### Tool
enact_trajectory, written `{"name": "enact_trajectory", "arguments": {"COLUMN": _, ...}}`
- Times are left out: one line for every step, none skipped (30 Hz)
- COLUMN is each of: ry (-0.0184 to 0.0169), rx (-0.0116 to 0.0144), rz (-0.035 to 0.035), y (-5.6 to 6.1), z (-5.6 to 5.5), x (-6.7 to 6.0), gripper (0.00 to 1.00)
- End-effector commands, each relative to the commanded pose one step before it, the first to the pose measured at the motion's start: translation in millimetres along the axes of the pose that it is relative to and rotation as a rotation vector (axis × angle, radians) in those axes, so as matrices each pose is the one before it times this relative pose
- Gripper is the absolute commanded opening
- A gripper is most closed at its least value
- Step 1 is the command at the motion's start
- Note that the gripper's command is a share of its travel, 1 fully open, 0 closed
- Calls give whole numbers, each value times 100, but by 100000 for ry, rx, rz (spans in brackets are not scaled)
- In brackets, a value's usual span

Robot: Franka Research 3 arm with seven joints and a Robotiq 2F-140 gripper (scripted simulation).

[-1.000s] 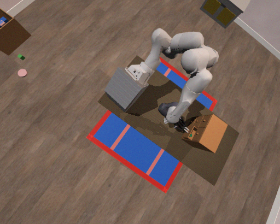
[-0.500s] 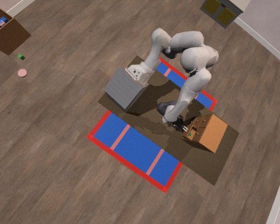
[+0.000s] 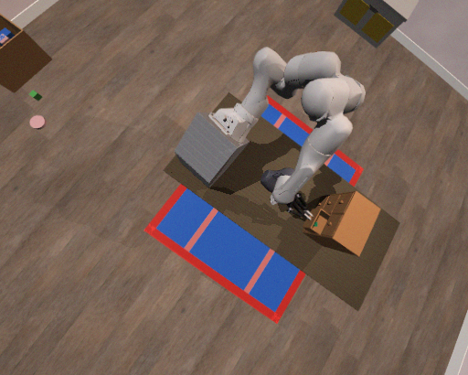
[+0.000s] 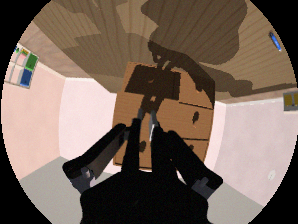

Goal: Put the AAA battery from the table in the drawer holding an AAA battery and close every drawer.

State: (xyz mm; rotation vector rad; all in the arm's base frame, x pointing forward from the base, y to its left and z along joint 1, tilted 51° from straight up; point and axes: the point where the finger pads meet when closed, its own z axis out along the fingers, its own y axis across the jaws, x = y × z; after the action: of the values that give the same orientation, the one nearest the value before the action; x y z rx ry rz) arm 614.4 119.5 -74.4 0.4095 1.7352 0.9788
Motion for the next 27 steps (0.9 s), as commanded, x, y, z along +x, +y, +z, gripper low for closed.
{"name": "enact_trajectory", "arguments": {"ry": -42, "rx": -272, "rz": -730, "y": 55, "z": -197, "x": 0, "gripper": 8}}
{"name": "enact_trajectory", "arguments": {"ry": 0, "rx": 0, "rz": 0, "y": 0, "z": -12, "x": 4, "gripper": 8}}
{"name": "enact_trajectory", "arguments": {"ry": 0, "rx": 0, "rz": 0, "y": 0, "z": -9, "x": 3, "gripper": 8}}
{"name": "enact_trajectory", "arguments": {"ry": 0, "rx": 0, "rz": 0, "y": 0, "z": -6, "x": 2, "gripper": 8}}
{"name": "enact_trajectory", "arguments": {"ry": 0, "rx": 0, "rz": 0, "y": 0, "z": -4, "x": 1, "gripper": 8}}
{"name": "enact_trajectory", "arguments": {"ry": 0, "rx": 0, "rz": 0, "y": 0, "z": 0, "x": 0, "gripper": 8}}
{"name": "enact_trajectory", "arguments": {"ry": 0, "rx": 0, "rz": 0, "y": 0, "z": 0, "x": 0, "gripper": 8}}
{"name": "enact_trajectory", "arguments": {"ry": 0, "rx": 0, "rz": 0, "y": 0, "z": -2, "x": 1, "gripper": 8}}
{"name": "enact_trajectory", "arguments": {"ry": 0, "rx": 0, "rz": 0, "y": 0, "z": -1, "x": 0, "gripper": 8}}
{"name": "enact_trajectory", "arguments": {"ry": 0, "rx": 0, "rz": 0, "y": 0, "z": 0, "x": 0, "gripper": 8}}
{"name": "enact_trajectory", "arguments": {"ry": 0, "rx": 0, "rz": 0, "y": 0, "z": 0, "x": 0, "gripper": 8}}
{"name": "enact_trajectory", "arguments": {"ry": 0, "rx": 0, "rz": 0, "y": 0, "z": 0, "x": 0, "gripper": 8}}
{"name": "enact_trajectory", "arguments": {"ry": 0, "rx": 0, "rz": 0, "y": 0, "z": 0, "x": 0, "gripper": 8}}
{"name": "enact_trajectory", "arguments": {"ry": 0, "rx": 0, "rz": 0, "y": 0, "z": 0, "x": 0, "gripper": 8}}
{"name": "enact_trajectory", "arguments": {"ry": 0, "rx": 0, "rz": 0, "y": 0, "z": 0, "x": 0, "gripper": 8}}
{"name": "enact_trajectory", "arguments": {"ry": 0, "rx": 0, "rz": 0, "y": 0, "z": 0, "x": 0, "gripper": 8}}
{"name": "enact_trajectory", "arguments": {"ry": 0, "rx": 0, "rz": 0, "y": 0, "z": 0, "x": 0, "gripper": 8}}
{"name": "enact_trajectory", "arguments": {"ry": 0, "rx": 0, "rz": 0, "y": 0, "z": 0, "x": 0, "gripper": 8}}
{"name": "enact_trajectory", "arguments": {"ry": 0, "rx": 0, "rz": 0, "y": 0, "z": 0, "x": 0, "gripper": 8}}
{"name": "enact_trajectory", "arguments": {"ry": 0, "rx": 0, "rz": 0, "y": 0, "z": 0, "x": 0, "gripper": 10}}
{"name": "enact_trajectory", "arguments": {"ry": 0, "rx": 0, "rz": 0, "y": 0, "z": 0, "x": 0, "gripper": 10}}
{"name": "enact_trajectory", "arguments": {"ry": 0, "rx": 0, "rz": 0, "y": 0, "z": 0, "x": 0, "gripper": 13}}
{"name": "enact_trajectory", "arguments": {"ry": 0, "rx": 0, "rz": 0, "y": 0, "z": 0, "x": 0, "gripper": 13}}
{"name": "enact_trajectory", "arguments": {"ry": 0, "rx": 0, "rz": 0, "y": 0, "z": 0, "x": 0, "gripper": 13}}
{"name": "enact_trajectory", "arguments": {"ry": 0, "rx": 0, "rz": 0, "y": 0, "z": 0, "x": 0, "gripper": 13}}
{"name": "enact_trajectory", "arguments": {"ry": 0, "rx": 0, "rz": 0, "y": 0, "z": 0, "x": 0, "gripper": 15}}
{"name": "enact_trajectory", "arguments": {"ry": 0, "rx": 0, "rz": 0, "y": 0, "z": 0, "x": 0, "gripper": 15}}
